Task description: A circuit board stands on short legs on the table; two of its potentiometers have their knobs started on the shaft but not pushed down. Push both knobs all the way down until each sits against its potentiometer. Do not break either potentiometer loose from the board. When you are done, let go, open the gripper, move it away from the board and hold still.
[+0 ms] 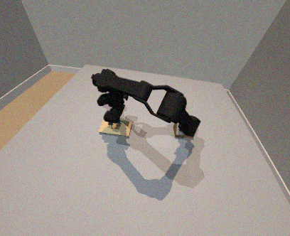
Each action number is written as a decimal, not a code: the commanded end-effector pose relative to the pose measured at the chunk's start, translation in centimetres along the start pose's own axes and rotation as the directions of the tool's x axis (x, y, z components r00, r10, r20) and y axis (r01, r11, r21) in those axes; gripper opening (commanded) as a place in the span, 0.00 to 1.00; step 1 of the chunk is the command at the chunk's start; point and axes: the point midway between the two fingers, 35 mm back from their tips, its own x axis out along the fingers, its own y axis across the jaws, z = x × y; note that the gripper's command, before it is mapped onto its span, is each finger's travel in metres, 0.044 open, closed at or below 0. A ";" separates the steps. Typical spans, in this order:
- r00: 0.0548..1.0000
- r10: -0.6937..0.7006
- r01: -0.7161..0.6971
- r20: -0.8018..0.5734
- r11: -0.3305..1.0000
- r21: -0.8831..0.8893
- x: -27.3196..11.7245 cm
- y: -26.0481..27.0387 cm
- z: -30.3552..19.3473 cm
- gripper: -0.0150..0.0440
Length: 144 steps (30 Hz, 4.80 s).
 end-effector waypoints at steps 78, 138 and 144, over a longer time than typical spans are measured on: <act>1.000 0.005 -0.005 0.001 1.000 0.002 1.7 0.1 0.1 0.25; 1.000 0.005 -0.005 0.001 1.000 0.002 2.8 0.2 0.1 0.25; 1.000 0.005 -0.005 0.001 1.000 0.002 2.8 0.2 0.1 0.25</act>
